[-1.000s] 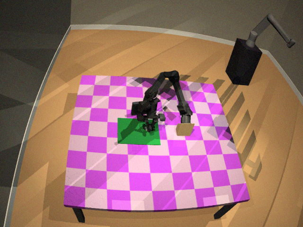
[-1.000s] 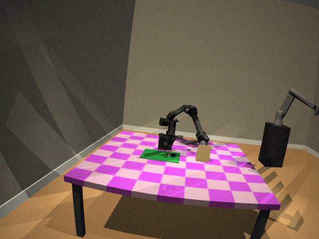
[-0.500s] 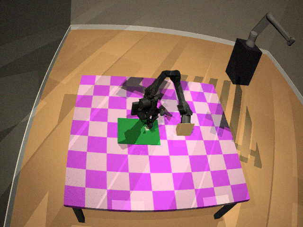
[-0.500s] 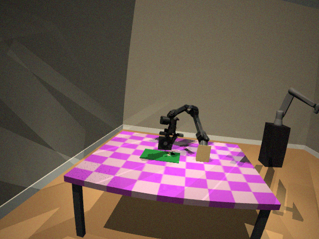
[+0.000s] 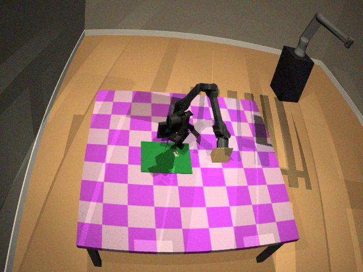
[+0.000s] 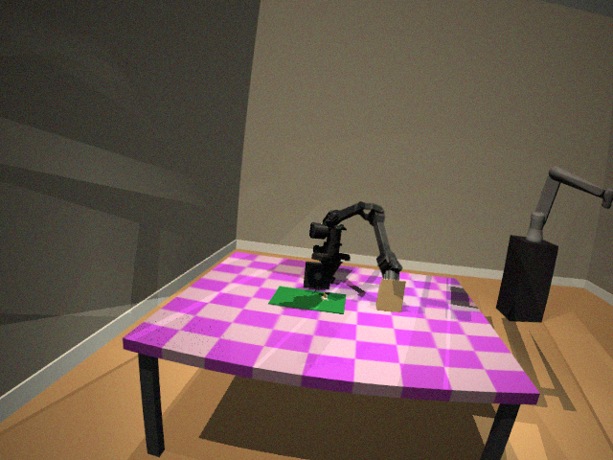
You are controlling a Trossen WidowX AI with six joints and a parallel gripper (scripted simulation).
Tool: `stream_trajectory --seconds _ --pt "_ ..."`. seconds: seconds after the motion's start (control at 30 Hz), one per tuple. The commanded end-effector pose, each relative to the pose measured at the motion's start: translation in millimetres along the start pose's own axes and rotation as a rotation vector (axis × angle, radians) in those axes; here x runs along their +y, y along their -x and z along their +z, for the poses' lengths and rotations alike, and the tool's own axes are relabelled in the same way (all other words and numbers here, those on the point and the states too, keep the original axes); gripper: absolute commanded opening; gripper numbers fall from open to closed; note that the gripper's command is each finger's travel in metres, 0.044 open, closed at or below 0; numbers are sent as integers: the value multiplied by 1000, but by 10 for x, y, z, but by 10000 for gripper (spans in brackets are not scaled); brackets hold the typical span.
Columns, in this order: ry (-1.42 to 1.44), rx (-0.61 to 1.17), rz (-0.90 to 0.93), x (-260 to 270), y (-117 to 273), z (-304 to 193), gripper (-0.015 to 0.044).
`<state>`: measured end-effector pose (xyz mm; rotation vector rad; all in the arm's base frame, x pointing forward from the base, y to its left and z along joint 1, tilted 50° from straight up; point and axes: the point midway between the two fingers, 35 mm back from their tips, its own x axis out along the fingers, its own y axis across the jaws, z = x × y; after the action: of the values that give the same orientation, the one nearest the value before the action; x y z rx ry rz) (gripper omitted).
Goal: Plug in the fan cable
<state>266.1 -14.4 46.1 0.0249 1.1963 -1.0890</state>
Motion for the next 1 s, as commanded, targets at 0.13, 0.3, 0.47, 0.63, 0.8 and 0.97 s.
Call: stream_trajectory --seconds 0.13,0.3,0.47,0.63,0.8,0.97 --pt "263 -19 -33 -172 18 66 0" --pt "433 -25 -54 -275 34 109 0" --pt "603 -29 -77 -379 50 150 0" --pt "773 -28 -102 -483 66 188 0" --pt "943 -23 -127 -587 82 224 0" --pt "1090 -16 -149 -677 96 253 0"
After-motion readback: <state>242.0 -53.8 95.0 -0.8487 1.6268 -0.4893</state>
